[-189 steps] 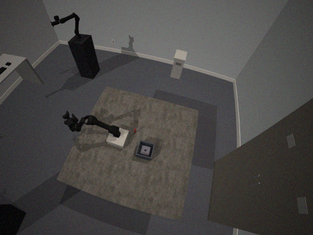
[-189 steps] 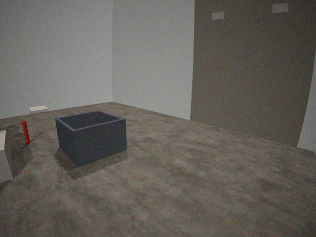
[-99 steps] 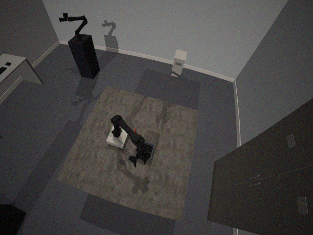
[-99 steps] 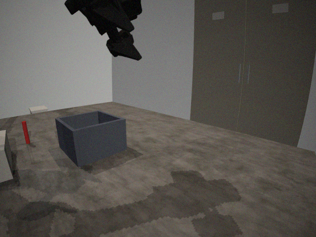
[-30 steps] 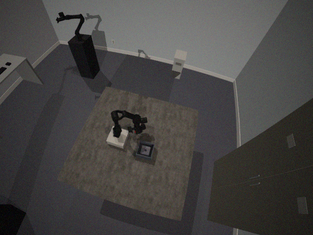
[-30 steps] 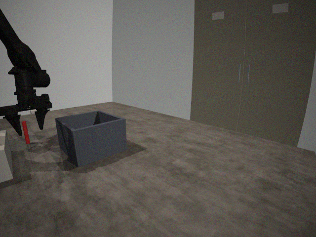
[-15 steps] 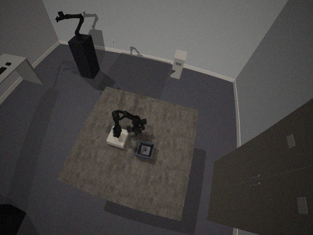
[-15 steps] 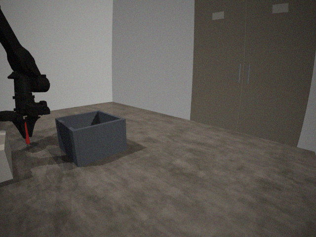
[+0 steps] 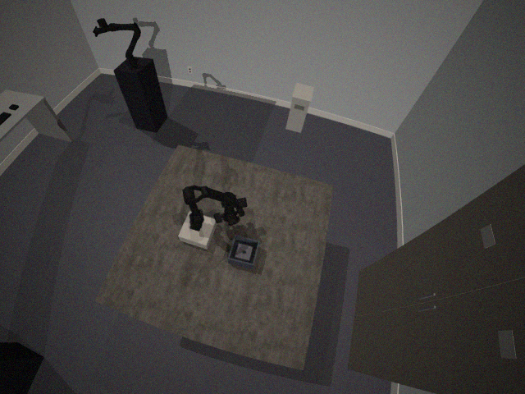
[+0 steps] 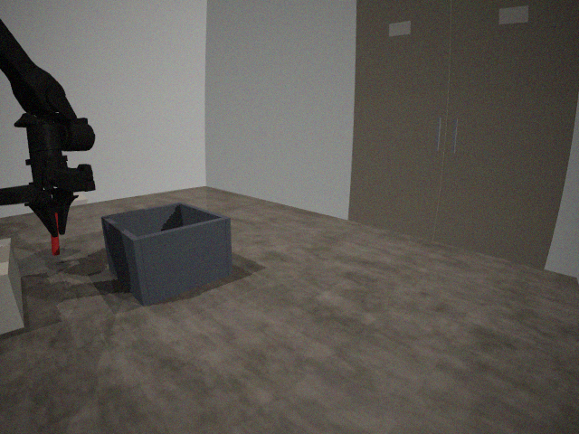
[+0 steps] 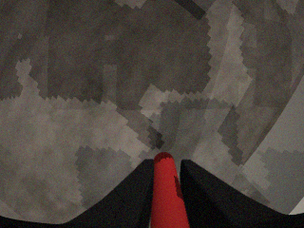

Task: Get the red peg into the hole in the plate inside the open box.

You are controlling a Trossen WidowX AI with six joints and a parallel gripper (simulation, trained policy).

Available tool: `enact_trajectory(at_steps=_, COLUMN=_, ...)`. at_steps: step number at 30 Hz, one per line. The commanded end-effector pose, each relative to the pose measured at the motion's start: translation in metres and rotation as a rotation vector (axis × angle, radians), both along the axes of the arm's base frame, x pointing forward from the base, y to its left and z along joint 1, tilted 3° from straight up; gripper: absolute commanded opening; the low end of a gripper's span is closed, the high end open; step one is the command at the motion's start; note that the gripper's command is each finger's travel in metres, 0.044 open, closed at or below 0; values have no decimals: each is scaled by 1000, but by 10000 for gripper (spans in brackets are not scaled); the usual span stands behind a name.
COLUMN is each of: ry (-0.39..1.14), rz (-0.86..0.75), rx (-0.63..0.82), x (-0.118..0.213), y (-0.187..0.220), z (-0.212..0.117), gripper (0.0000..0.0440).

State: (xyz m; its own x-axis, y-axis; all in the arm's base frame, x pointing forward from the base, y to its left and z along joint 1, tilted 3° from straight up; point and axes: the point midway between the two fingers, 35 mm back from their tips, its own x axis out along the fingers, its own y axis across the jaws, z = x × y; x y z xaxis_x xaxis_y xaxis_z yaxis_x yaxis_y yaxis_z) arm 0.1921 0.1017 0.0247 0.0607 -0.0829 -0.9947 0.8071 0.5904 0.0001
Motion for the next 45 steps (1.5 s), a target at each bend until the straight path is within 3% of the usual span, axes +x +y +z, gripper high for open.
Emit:
enact_trajectory(at_steps=1, ry=-36, rz=34, rx=-15, x=8, y=-4, z=14, gripper=0)
enact_trajectory(at_steps=22, ry=-176, rz=76, rx=-109, x=66, y=-49, z=95, gripper=0)
enact_trajectory(at_steps=45, ry=-201, rz=-85, rx=-131, x=118, y=-134, z=103, gripper=0)
